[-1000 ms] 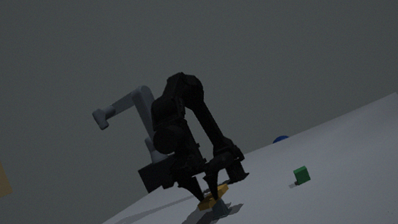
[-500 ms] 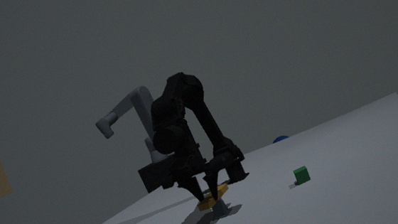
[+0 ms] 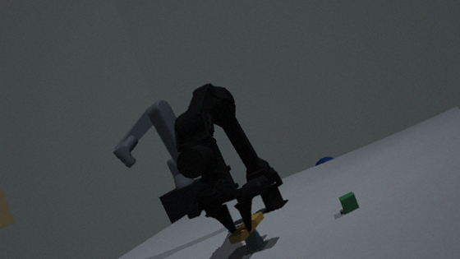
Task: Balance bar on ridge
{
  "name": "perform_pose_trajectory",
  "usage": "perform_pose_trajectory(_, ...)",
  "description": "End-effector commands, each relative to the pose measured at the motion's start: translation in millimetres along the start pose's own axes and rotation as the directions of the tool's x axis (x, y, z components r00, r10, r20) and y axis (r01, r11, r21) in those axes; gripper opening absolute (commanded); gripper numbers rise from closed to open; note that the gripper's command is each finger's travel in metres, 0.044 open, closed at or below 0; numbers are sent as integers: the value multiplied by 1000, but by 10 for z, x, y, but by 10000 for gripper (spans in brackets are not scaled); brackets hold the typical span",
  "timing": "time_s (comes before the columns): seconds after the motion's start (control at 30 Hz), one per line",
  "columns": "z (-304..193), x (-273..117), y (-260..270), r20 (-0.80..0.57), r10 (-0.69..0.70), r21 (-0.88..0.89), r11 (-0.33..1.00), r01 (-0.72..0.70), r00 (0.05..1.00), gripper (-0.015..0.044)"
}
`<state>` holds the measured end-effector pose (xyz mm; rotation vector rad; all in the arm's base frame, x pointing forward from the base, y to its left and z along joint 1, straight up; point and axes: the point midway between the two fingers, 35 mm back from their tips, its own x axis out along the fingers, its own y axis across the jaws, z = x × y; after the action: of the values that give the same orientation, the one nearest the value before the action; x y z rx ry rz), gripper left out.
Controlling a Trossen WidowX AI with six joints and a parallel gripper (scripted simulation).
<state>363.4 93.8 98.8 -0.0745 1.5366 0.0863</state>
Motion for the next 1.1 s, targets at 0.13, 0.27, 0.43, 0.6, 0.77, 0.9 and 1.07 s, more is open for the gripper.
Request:
perform_pose_trajectory(0.13, 0, 0, 0, 0, 0, 0, 1000, 0, 1000, 0)
perform_pose_trajectory(0.27, 0, 0, 0, 0, 0, 0, 1000, 0, 1000, 0)
perform_pose_trajectory(0.43, 0, 0, 0, 0, 0, 0, 1000, 0, 1000, 26)
perform_pose_trajectory(0.6, 0, 0, 0, 0, 0, 0, 1000, 0, 1000, 158)
perform_pose_trajectory(0.77, 0, 0, 0, 0, 0, 0, 1000, 0, 1000, 167)
perform_pose_trajectory(0.9, 0, 0, 0, 0, 0, 0, 1000, 0, 1000, 167)
perform_pose_trajectory(1.07, 0, 0, 0, 0, 0, 0, 1000, 0, 1000, 167)
